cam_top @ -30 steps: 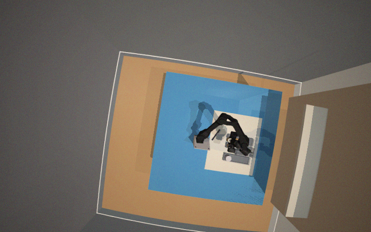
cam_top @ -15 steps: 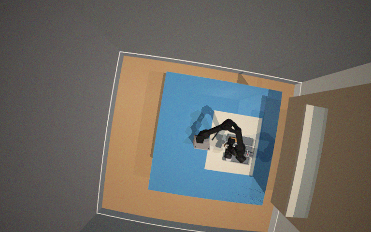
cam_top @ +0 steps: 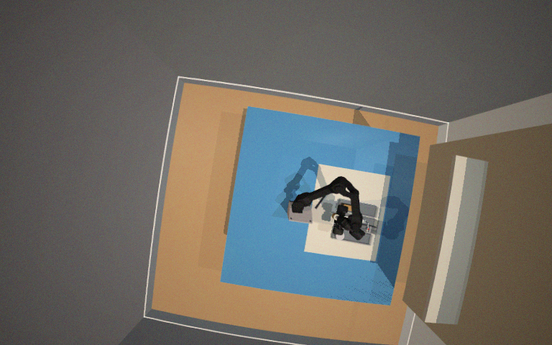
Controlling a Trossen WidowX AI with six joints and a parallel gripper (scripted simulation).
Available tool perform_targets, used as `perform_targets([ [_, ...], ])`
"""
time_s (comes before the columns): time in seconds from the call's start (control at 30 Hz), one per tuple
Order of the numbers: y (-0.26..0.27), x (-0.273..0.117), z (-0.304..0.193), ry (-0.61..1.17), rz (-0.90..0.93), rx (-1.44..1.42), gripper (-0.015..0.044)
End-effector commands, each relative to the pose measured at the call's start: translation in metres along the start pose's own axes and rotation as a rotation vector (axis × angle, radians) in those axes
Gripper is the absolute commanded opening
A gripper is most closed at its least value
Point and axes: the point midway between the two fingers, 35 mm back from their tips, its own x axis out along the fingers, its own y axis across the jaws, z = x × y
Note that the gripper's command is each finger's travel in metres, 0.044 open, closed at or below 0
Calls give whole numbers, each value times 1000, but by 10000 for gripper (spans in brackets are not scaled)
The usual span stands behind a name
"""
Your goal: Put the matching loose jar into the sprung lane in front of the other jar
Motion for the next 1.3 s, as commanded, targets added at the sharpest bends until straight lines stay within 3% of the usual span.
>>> perform_targets([
  [0.0,0,1,2,-3,4,3,0],
  [1.27,0,1,16,-4,4,2,0],
])
